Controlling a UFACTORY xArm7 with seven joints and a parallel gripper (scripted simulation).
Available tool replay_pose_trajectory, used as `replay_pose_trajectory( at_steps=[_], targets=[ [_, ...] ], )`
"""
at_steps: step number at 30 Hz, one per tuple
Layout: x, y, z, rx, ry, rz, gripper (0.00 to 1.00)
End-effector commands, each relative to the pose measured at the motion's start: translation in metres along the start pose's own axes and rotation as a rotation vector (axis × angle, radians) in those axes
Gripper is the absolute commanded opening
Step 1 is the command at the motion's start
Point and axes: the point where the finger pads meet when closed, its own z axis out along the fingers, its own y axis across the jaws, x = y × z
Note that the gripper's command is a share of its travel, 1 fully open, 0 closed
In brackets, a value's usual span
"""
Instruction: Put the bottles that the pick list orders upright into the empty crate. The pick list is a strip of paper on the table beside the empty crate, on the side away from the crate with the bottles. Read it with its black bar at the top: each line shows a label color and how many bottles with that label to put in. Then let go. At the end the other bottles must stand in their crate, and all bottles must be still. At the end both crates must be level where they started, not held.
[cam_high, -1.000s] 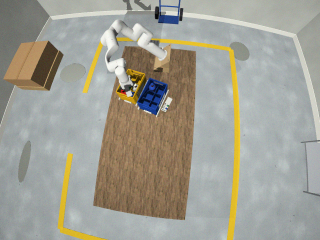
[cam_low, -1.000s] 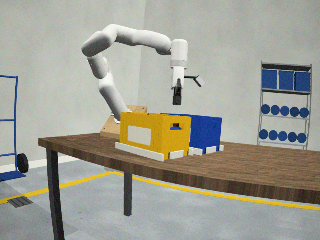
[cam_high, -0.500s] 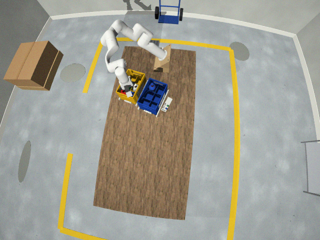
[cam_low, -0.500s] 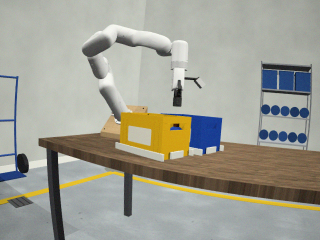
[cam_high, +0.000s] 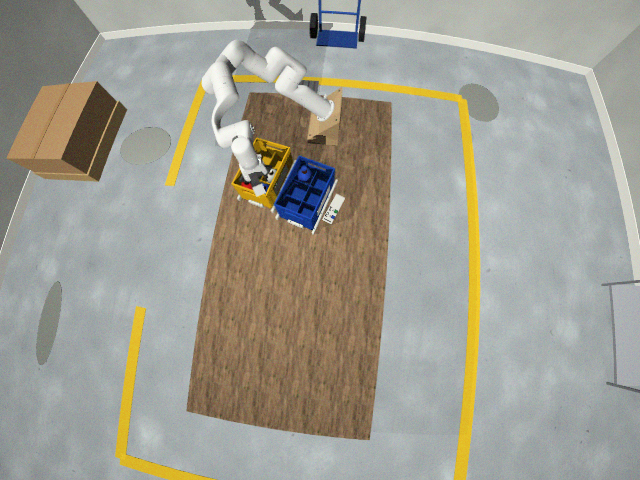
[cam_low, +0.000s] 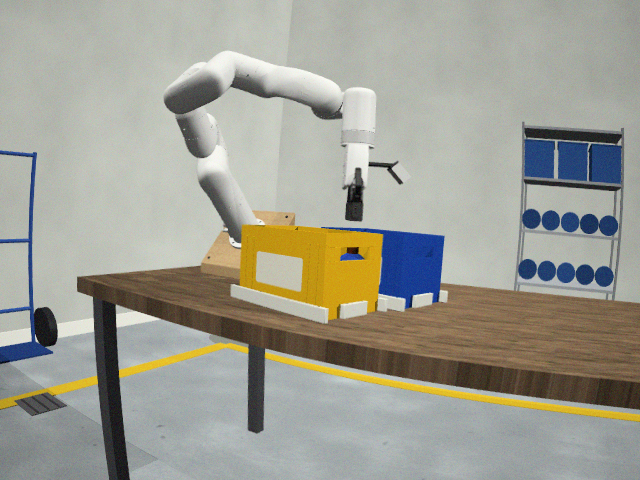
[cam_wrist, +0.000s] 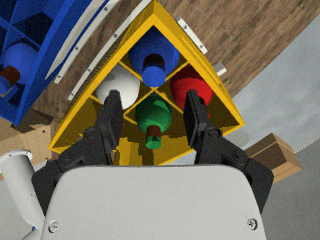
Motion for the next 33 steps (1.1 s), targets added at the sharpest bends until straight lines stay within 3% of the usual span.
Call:
replay_pose_trajectory(
  at_steps=[1, 33],
  targets=[
    [0.001, 0.0, 0.003, -0.002, 0.005, -0.001, 0.65],
    [0.002, 0.0, 0.042, -0.002, 0.004, -0.001, 0.65]
  ],
)
